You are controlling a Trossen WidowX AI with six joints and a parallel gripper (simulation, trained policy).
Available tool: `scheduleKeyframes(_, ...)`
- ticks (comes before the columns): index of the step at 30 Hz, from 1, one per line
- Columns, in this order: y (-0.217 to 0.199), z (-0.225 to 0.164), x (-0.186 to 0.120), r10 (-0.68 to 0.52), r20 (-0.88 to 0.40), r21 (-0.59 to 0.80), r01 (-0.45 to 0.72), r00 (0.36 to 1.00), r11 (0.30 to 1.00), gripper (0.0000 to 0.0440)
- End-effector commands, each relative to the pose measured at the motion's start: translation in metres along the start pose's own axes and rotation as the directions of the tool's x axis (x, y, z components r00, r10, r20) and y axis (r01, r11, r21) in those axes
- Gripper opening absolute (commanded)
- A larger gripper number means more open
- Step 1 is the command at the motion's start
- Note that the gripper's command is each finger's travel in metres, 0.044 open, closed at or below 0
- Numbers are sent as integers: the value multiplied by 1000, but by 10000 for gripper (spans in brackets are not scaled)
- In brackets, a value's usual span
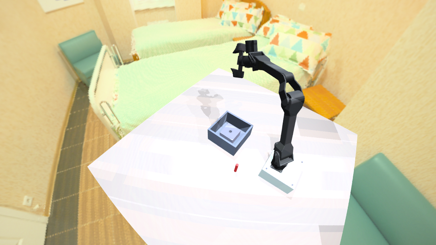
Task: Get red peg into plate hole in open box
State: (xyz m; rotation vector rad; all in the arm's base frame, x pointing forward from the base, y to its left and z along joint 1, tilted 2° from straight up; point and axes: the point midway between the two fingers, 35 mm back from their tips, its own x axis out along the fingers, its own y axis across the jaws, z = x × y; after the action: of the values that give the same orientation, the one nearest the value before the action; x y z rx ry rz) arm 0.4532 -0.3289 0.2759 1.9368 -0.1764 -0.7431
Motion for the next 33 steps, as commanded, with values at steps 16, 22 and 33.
scheduleKeyframes(16, -147, -118, -41, -442, 33, -444, 409, 896, 797, 440)
scheduleKeyframes(22, -191, -147, -71, -556, 60, -579, 482, 829, 657, 440)
scheduleKeyframes(33, -266, -183, -148, -721, 148, -773, 534, 676, 342, 440)
